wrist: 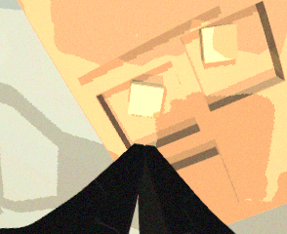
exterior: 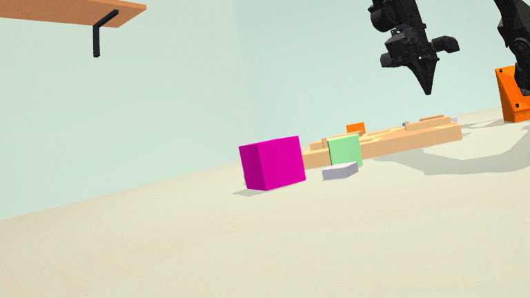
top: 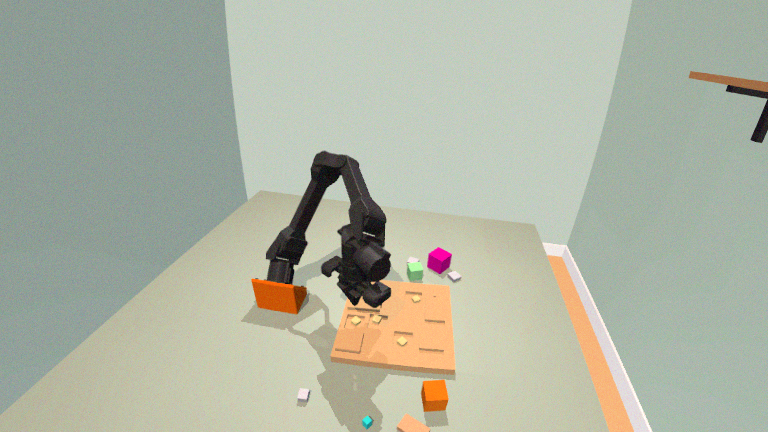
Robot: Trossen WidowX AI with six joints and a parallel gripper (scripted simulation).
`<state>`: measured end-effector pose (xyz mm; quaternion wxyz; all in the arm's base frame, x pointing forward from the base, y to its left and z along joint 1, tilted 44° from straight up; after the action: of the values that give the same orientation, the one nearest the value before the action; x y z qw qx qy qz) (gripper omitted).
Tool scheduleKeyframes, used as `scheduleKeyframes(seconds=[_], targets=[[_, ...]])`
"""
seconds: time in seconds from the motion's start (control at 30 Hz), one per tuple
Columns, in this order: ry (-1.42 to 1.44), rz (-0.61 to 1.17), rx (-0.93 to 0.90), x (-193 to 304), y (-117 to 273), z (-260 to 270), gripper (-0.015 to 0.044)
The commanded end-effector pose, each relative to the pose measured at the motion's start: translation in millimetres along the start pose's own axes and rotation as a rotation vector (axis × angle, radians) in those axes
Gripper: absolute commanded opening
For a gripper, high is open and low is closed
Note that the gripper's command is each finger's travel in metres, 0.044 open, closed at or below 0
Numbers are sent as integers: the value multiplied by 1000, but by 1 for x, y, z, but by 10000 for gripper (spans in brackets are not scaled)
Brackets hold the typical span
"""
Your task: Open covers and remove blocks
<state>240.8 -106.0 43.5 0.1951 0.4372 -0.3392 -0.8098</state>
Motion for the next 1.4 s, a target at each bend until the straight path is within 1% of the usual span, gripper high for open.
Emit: scheduleKeyframes(seconds=[0.0, 0.3, 1.07, 1.37], targets=[[7, 3, 2, -1, -8, 0, 0], [8, 1, 1, -1, -46, 1, 0], [8, 1, 1, -2, -59, 1, 0], [8, 1, 1, 6, -61, -4, 0]])
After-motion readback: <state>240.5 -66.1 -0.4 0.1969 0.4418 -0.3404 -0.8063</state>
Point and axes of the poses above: the point midway between the two fingers, 35 mm back from their tips, its own y axis back along the fingers, its own z axis across the jaws, x = y × z, the point moved 6 cm from there along y, back along the fingers, and after that the axes turned 2 degrees about -y, right-handed, at the moved point
